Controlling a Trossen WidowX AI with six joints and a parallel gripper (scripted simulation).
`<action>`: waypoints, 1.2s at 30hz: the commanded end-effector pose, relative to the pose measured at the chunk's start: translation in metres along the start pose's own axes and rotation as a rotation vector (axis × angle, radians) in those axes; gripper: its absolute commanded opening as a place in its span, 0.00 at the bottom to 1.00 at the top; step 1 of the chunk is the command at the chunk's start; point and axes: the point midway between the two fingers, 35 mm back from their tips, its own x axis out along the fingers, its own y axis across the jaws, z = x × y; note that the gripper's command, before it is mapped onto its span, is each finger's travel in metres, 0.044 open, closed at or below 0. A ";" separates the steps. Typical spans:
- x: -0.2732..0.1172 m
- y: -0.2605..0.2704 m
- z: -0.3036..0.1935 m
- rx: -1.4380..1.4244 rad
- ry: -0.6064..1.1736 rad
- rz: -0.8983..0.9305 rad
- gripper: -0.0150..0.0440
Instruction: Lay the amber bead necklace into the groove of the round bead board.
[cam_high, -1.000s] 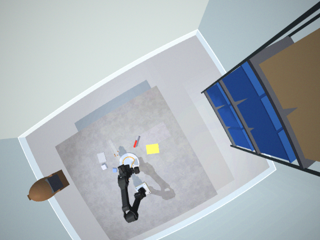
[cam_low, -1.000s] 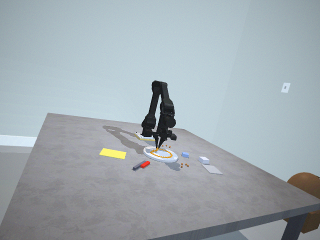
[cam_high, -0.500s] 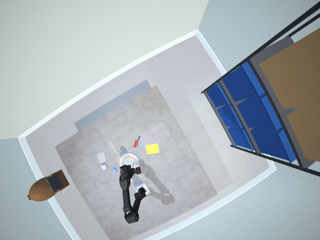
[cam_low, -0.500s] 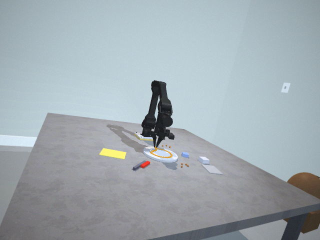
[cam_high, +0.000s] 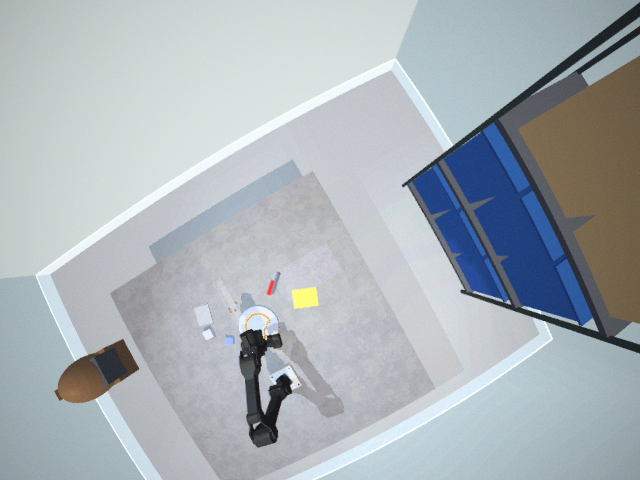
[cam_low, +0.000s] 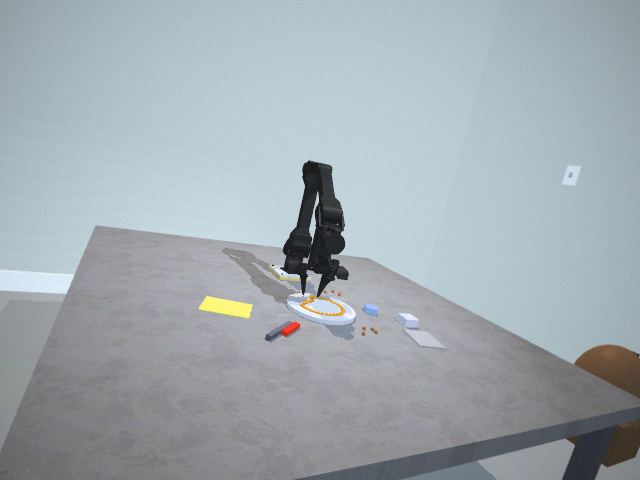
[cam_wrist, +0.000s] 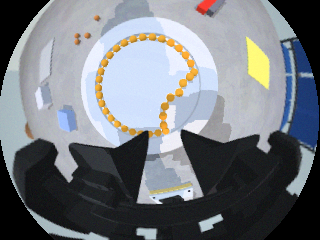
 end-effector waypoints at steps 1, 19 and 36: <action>0.000 0.000 0.000 0.000 0.000 0.000 0.79; -0.005 0.000 -0.001 -0.003 0.000 -0.004 1.00; -0.037 0.002 0.011 -0.192 -0.001 -0.004 0.51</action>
